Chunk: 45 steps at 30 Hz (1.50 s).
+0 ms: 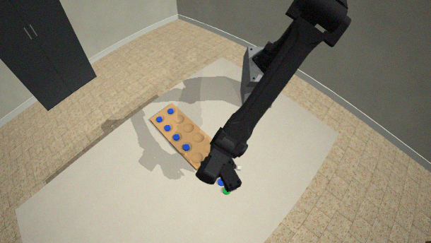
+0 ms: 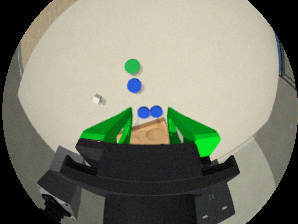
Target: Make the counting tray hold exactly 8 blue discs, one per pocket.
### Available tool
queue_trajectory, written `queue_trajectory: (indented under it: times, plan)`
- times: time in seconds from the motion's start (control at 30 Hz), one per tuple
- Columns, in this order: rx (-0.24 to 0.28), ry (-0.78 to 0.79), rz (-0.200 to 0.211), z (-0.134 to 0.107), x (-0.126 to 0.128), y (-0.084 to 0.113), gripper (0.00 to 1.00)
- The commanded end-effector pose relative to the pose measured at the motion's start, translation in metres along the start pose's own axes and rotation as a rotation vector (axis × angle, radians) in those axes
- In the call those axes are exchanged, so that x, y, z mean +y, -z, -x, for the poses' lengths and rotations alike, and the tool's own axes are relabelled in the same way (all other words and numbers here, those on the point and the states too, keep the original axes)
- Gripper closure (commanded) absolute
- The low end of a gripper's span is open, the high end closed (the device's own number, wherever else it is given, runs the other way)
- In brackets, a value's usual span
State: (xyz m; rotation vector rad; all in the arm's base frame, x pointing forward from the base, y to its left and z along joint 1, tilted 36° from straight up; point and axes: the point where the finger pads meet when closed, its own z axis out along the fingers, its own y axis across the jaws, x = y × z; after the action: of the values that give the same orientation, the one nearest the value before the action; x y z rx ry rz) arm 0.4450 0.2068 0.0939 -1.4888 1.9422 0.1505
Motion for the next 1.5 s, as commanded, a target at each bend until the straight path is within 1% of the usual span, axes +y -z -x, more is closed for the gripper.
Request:
queue_trajectory:
  times: [0.0,0.07,0.13,0.17,0.37,0.7,0.73,0.83,1.47]
  plan:
    - [0.03,0.089,0.086,-0.009,0.03,-0.02,0.54]
    - [0.034,0.102,0.099,-0.011,0.035,-0.022,0.54]
    - [0.034,0.102,0.099,-0.011,0.035,-0.022,0.54]
    - [0.01,0.117,0.07,0.003,0.021,-0.022,0.54]
    - [0.014,0.114,0.075,-0.001,0.024,-0.022,0.54]
    - [0.008,0.114,0.068,0.002,0.022,-0.023,0.54]
    - [0.013,0.111,0.074,0.001,0.023,-0.023,0.54]
    - [0.006,0.112,0.065,0.003,0.02,-0.024,0.54]
    - [0.009,0.098,0.065,0.003,0.021,-0.038,0.54]
